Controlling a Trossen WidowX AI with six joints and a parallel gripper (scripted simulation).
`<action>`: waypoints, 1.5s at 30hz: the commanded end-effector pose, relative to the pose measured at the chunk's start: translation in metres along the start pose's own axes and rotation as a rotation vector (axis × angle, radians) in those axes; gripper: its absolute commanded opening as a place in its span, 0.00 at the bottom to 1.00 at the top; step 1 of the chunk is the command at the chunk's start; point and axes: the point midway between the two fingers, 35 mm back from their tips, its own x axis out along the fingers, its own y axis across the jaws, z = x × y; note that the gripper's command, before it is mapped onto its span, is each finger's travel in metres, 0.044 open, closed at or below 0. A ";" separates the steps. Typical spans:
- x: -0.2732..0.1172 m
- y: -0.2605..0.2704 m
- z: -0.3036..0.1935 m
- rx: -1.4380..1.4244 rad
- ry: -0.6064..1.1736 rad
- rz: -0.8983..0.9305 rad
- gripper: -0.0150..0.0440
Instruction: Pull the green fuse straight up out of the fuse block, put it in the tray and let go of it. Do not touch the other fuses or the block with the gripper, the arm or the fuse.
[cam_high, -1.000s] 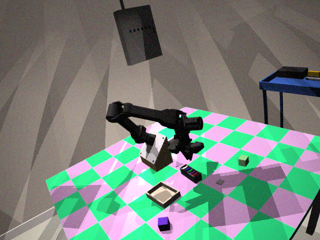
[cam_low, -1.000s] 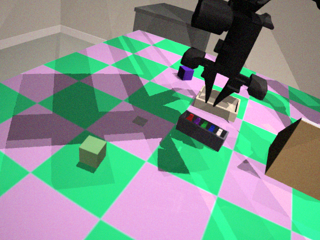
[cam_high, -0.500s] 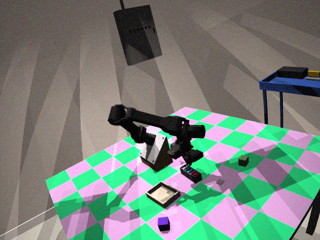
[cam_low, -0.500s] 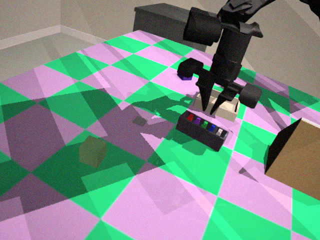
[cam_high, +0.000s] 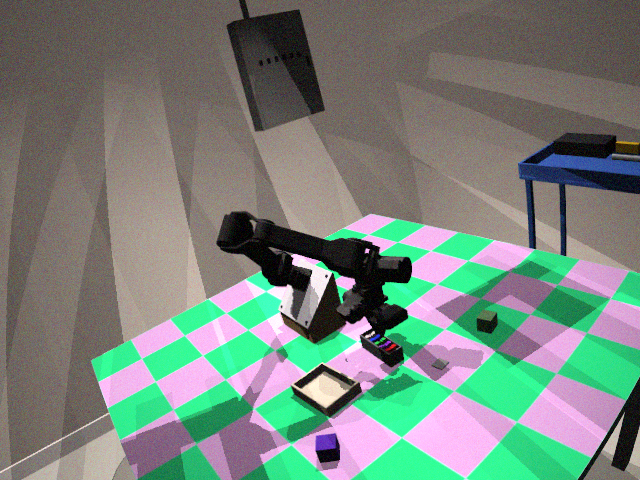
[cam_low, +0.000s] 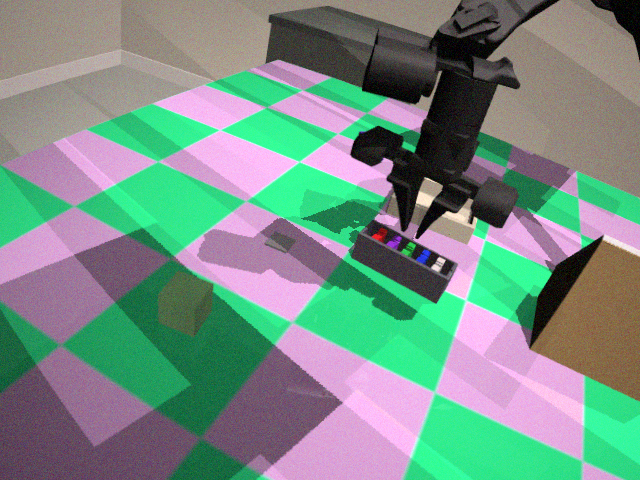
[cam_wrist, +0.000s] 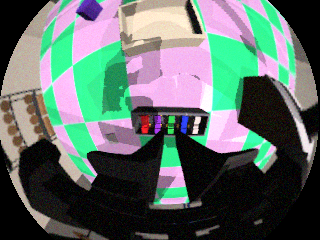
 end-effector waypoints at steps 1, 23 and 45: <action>0.007 -0.002 0.001 -0.005 -0.007 -0.007 0.38; 0.017 -0.004 0.001 -0.005 -0.008 -0.007 0.38; 0.027 -0.004 0.001 -0.005 -0.008 -0.007 0.38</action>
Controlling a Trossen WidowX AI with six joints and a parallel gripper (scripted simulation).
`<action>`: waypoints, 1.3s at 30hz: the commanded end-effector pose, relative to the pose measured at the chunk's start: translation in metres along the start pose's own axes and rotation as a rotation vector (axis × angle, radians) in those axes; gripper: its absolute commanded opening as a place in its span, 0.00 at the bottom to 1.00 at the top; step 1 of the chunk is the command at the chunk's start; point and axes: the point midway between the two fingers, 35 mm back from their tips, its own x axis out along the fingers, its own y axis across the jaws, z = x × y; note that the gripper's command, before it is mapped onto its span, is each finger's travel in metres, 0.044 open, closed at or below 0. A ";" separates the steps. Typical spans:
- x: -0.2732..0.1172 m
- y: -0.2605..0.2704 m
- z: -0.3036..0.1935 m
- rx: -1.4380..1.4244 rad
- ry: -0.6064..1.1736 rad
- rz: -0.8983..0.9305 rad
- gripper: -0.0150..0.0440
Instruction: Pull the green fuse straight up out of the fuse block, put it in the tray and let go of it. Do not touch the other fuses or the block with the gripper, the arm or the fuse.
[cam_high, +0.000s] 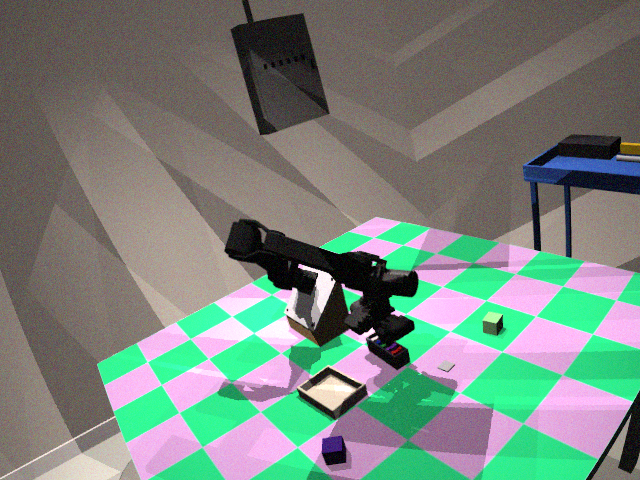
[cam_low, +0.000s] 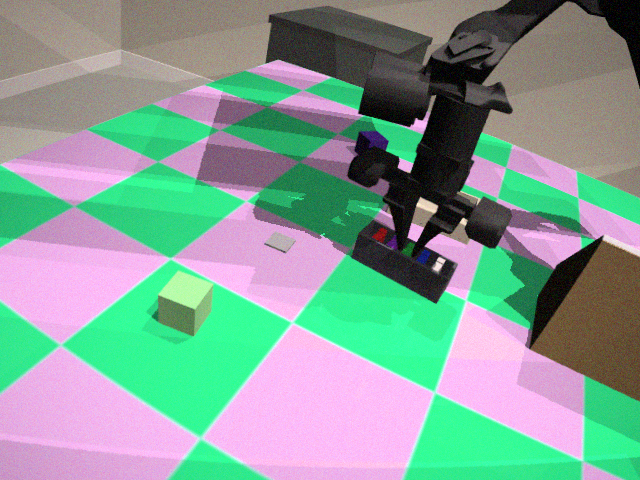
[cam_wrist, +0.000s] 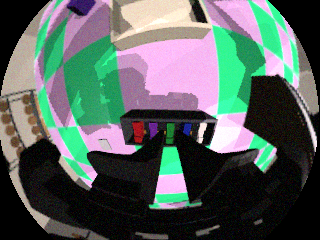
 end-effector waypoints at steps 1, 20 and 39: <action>0.001 0.000 0.001 -0.002 -0.004 -0.001 0.38; -0.002 0.000 0.000 0.000 0.000 0.000 0.25; -0.011 0.000 0.000 -0.001 0.000 0.000 0.25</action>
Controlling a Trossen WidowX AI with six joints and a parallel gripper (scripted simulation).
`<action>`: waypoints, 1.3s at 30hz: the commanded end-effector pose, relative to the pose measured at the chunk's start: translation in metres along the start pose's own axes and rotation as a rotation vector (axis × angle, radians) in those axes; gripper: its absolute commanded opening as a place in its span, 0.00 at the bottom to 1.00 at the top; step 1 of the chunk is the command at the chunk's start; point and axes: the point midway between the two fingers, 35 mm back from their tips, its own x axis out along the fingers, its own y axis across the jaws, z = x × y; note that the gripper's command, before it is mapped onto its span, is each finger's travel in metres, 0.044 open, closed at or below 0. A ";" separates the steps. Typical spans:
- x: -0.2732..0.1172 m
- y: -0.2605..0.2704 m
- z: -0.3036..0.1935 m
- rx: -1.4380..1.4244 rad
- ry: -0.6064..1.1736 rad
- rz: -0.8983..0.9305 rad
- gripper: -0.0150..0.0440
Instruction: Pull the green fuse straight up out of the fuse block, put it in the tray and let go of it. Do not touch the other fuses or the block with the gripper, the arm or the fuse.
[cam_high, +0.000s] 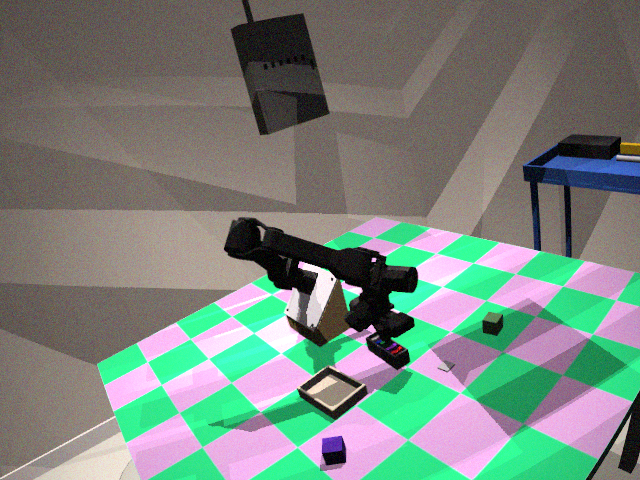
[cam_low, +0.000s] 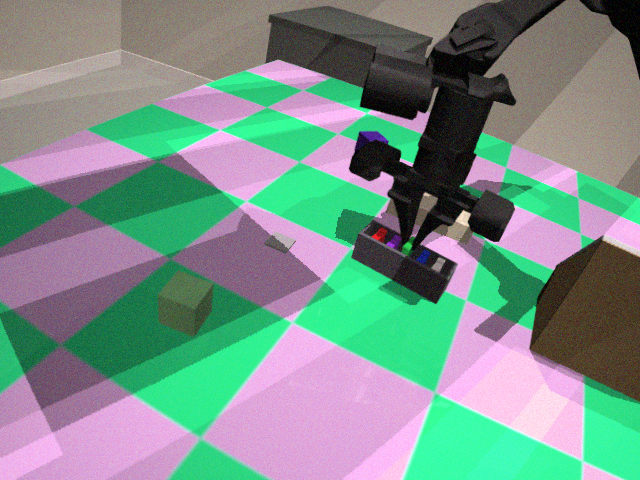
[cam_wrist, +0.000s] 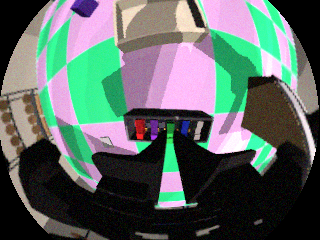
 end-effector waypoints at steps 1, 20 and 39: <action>-0.002 0.000 0.000 0.004 0.003 -0.001 0.25; -0.012 0.000 0.000 0.004 0.003 -0.001 0.25; -0.021 0.000 0.000 0.003 0.002 -0.001 0.25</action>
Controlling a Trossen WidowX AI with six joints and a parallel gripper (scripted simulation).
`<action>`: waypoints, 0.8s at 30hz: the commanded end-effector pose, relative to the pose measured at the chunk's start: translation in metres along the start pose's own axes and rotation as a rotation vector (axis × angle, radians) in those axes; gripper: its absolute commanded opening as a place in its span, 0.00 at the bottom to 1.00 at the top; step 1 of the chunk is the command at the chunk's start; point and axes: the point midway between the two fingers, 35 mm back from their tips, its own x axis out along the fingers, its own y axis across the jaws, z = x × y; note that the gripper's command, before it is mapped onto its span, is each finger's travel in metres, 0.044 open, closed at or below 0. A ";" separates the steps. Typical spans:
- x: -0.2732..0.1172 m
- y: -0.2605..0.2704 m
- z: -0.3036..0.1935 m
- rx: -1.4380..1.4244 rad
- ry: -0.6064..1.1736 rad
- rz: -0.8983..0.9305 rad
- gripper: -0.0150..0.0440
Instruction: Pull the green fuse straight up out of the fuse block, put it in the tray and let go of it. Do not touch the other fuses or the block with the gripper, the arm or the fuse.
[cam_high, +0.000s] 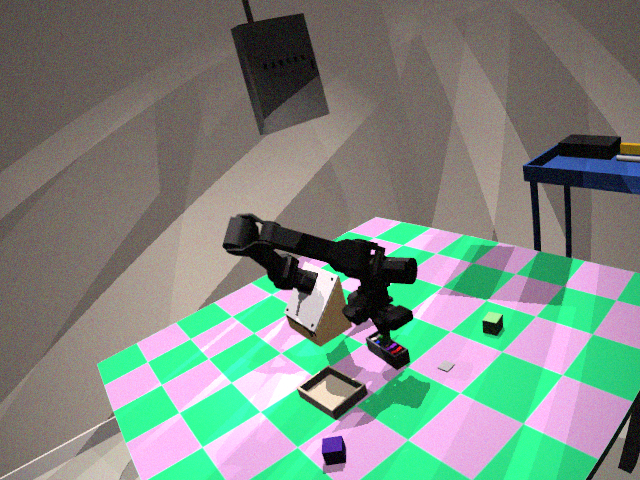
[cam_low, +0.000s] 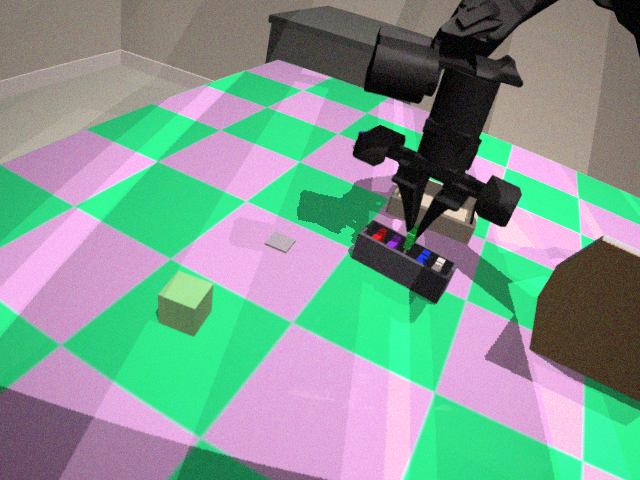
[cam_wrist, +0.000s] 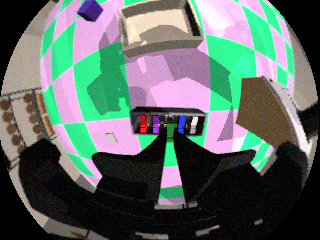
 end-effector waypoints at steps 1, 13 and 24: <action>-0.002 0.000 0.000 0.004 0.003 -0.002 0.25; -0.008 0.000 0.000 0.004 0.003 -0.002 0.25; -0.021 0.000 0.000 0.003 0.003 -0.002 0.25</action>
